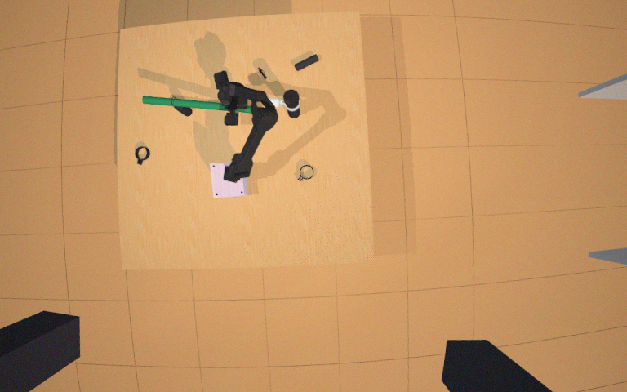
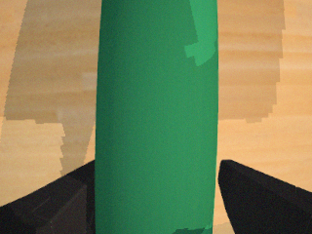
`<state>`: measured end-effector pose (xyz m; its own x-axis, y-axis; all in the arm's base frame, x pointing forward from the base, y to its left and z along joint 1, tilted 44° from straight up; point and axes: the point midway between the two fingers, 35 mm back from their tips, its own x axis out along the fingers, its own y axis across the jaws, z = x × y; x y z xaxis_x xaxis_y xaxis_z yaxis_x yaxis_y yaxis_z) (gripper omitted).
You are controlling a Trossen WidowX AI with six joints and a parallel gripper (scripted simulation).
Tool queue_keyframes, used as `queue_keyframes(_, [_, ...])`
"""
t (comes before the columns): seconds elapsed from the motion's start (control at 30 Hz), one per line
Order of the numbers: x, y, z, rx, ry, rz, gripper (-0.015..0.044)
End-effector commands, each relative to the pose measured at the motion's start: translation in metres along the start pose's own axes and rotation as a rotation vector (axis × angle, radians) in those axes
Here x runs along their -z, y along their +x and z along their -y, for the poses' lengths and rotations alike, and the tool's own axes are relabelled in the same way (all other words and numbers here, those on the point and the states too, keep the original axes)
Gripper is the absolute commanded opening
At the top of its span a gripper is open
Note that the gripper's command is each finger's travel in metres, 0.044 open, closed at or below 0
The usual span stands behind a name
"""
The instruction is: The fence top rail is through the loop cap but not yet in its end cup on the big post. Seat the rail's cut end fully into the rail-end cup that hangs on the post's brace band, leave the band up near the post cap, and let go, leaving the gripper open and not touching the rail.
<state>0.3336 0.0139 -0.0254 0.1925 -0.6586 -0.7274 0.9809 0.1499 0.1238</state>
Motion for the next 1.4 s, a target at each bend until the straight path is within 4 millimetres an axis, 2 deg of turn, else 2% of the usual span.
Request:
queue_keyframes(0.0, [0.000,0.000,0.000,-0.002,-0.003,0.003,0.0184])
queue_keyframes(0.27, [0.000,0.000,0.000,-0.002,-0.003,0.003,0.0130])
queue_keyframes(0.43, [0.000,-0.005,-0.002,-0.002,-0.003,0.002,0.0000])
queue_keyframes(0.63, [-0.002,-0.013,-0.001,0.009,-0.001,0.032,0.0000])
queue_keyframes(1.27, [-0.023,-0.081,-0.003,0.003,0.006,0.280,0.0000])
queue_keyframes(1.37, [-0.024,-0.084,-0.004,0.000,0.005,0.289,0.0000])
